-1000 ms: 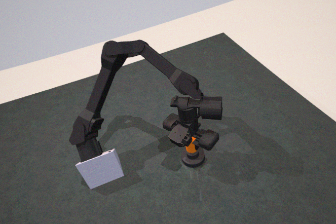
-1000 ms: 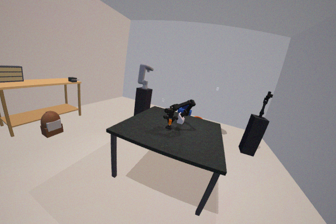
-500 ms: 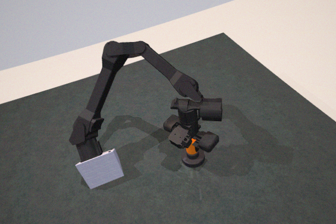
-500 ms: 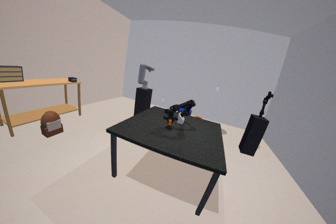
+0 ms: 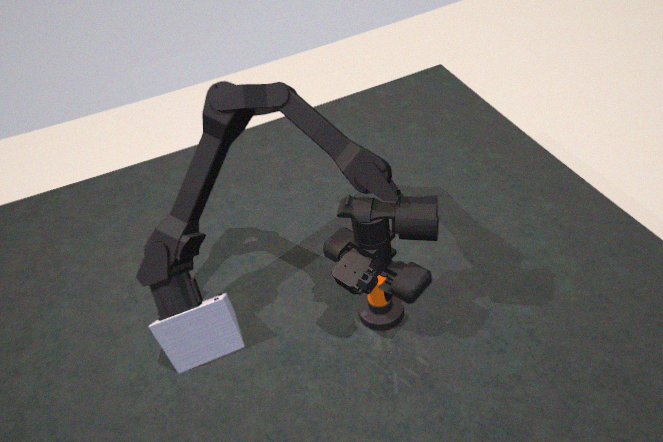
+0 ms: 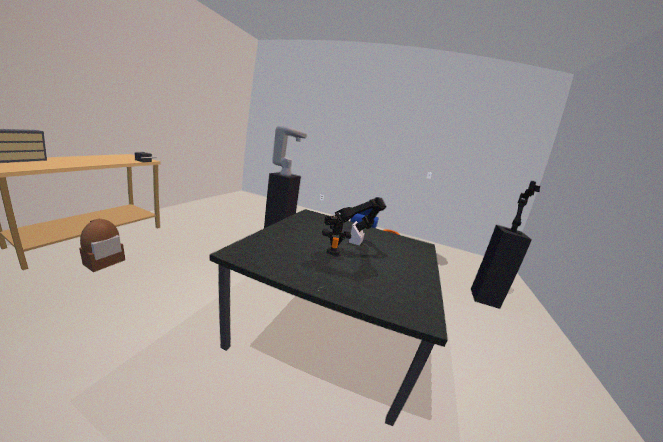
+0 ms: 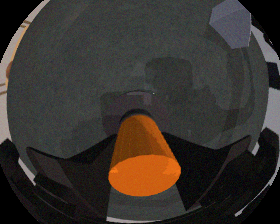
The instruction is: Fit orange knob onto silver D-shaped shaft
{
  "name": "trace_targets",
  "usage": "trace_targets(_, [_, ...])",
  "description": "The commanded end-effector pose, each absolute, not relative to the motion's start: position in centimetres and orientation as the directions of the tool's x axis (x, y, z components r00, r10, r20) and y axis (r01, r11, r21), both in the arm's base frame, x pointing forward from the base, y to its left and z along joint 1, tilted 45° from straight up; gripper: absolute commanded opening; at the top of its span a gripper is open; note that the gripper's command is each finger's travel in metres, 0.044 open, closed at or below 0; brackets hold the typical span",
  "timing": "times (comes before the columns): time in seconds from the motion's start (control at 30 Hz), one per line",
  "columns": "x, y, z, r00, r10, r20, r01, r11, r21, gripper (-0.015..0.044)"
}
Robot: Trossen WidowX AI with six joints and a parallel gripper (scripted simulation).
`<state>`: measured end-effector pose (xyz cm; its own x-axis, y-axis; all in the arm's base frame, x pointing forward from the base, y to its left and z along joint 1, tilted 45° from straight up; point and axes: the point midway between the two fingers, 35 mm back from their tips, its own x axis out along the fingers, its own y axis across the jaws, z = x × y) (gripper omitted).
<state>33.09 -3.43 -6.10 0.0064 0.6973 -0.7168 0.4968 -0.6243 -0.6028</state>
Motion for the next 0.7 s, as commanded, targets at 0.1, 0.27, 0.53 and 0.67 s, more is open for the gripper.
trace_targets(0.1, [33.09, -3.45, -6.07, 0.007, 0.698, -0.716, 0.497, -0.624, -0.603, 0.0157])
trace_targets(0.27, [33.09, -3.45, -6.07, 0.007, 0.698, -0.716, 0.497, -0.624, -0.603, 0.0289])
trace_targets(0.53, [33.09, -3.45, -6.07, 0.007, 0.698, -0.716, 0.497, -0.624, -0.603, 0.0440])
trace_targets(0.67, [33.09, -3.45, -6.07, 0.007, 0.698, -0.716, 0.497, -0.624, -0.603, 0.0440])
